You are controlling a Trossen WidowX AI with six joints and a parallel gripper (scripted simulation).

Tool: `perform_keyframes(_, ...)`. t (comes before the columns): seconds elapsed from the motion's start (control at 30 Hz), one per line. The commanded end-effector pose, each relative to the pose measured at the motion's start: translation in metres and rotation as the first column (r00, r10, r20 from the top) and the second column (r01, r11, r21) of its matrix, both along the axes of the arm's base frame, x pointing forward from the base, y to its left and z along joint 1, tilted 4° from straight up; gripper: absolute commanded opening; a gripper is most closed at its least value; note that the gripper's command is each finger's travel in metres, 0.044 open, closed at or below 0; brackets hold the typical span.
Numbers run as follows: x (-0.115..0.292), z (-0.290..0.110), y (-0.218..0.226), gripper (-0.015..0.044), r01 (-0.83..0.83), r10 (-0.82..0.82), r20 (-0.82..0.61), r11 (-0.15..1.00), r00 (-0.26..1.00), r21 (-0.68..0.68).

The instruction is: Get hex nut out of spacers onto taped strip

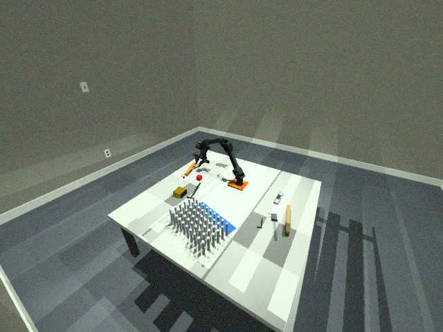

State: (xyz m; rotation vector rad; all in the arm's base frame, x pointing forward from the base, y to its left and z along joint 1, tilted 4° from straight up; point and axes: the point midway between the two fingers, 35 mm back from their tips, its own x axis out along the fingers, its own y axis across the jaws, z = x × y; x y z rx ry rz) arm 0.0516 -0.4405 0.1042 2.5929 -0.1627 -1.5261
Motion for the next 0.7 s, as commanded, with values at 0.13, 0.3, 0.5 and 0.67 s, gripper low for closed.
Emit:
perform_keyframes(0.13, 0.001, -0.005, 0.0, 0.0, -0.005, 0.005, 0.007, 1.0, 1.0, -0.004)
perform_keyframes(0.3, 0.0, -0.008, 0.001, 0.0, -0.005, 0.005, 0.007, 1.0, 1.0, -0.004)
perform_keyframes(0.5, 0.0, -0.013, 0.001, 0.0, -0.005, 0.005, 0.007, 1.0, 1.0, -0.004)
perform_keyframes(0.67, 0.0, -0.016, 0.001, 0.0, -0.005, 0.005, 0.007, 1.0, 1.0, -0.004)
